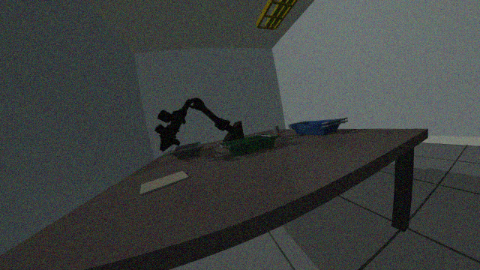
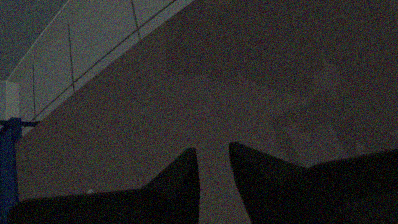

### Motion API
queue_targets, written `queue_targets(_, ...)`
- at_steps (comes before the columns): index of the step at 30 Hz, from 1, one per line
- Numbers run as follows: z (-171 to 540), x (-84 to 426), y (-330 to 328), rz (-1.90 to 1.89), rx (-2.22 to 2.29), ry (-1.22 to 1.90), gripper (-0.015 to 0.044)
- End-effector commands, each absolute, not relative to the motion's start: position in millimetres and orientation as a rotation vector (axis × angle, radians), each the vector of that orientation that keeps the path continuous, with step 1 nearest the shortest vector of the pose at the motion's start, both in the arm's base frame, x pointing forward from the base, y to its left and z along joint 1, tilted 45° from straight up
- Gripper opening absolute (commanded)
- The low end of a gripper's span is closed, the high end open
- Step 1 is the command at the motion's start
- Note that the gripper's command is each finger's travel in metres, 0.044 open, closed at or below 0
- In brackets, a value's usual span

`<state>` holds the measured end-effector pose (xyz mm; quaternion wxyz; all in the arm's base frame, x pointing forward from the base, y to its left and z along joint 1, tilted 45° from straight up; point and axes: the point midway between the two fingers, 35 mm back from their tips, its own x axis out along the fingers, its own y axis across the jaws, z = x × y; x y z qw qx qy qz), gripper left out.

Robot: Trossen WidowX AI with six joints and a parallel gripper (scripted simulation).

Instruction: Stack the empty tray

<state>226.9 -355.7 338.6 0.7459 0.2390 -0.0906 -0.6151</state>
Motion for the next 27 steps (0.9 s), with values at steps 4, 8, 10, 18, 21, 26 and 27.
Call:
queue_targets(4, 276, 285, -328, -1.304, 0.406, 0.254, 0.0083)
queue_targets(8, 229, 319, -292, -1.221, 0.255, 0.607, 0.0083)
queue_targets(10, 209, 331, -271, -1.164, 0.16, 0.776, 0.0083)
queue_targets(18, 146, 354, -174, -0.808, -0.38, 1.423, 0.0083)
queue_targets(21, 140, 355, -155, -0.722, -0.506, 1.531, 0.0083)
queue_targets(26, 140, 355, -155, -0.722, -0.506, 1.531, 0.0083)
queue_targets(27, 140, 355, -155, -0.722, -0.506, 1.531, 0.0083)
